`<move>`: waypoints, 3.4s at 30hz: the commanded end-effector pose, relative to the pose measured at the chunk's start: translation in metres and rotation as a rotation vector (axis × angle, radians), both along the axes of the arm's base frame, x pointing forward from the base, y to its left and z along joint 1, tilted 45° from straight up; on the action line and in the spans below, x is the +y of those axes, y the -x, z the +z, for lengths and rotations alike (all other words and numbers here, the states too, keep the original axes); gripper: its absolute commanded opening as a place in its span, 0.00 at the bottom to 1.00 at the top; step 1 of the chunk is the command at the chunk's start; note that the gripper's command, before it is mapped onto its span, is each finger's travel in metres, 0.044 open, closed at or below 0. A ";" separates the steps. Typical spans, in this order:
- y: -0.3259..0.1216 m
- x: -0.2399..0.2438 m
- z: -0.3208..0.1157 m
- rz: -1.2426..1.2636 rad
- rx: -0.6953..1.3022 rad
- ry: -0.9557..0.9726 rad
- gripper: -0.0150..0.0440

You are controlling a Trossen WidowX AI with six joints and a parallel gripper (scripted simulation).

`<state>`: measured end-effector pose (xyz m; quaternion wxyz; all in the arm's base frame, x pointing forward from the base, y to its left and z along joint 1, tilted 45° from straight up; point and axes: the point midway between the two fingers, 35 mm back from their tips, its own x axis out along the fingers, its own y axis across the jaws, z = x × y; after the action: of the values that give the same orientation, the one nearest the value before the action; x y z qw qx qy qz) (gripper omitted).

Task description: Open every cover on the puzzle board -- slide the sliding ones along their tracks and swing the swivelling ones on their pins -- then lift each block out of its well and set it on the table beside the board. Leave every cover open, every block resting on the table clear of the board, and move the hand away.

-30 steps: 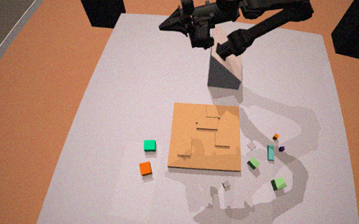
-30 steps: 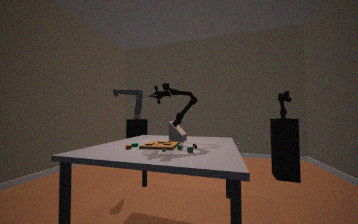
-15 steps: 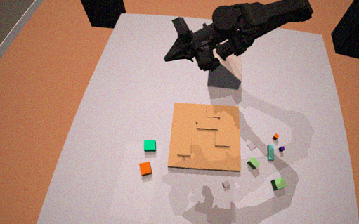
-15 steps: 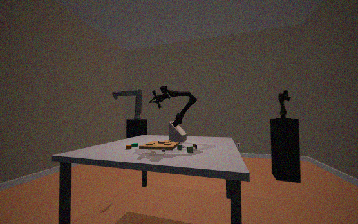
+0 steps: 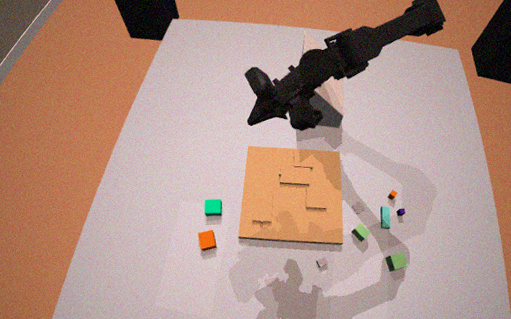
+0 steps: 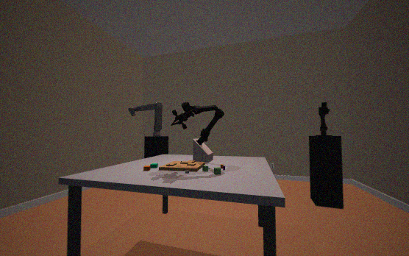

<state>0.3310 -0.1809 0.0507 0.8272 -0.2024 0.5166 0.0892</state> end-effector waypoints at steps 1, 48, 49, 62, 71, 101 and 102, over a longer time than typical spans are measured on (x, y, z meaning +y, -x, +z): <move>-0.003 0.019 -0.008 0.009 0.012 -0.068 0.25; 0.026 0.259 -0.061 -0.020 0.483 -0.801 0.25; 0.029 0.264 -0.061 -0.024 0.501 -0.813 0.25; 0.043 0.288 -0.063 -0.052 0.603 -0.873 0.25; 0.043 0.288 -0.063 -0.052 0.603 -0.873 0.25; 0.043 0.303 -0.079 -0.053 0.602 -0.871 0.25; 0.043 0.304 -0.079 -0.053 0.602 -0.871 0.25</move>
<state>0.2911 0.1204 -0.0255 0.6559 0.2036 0.6482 0.3288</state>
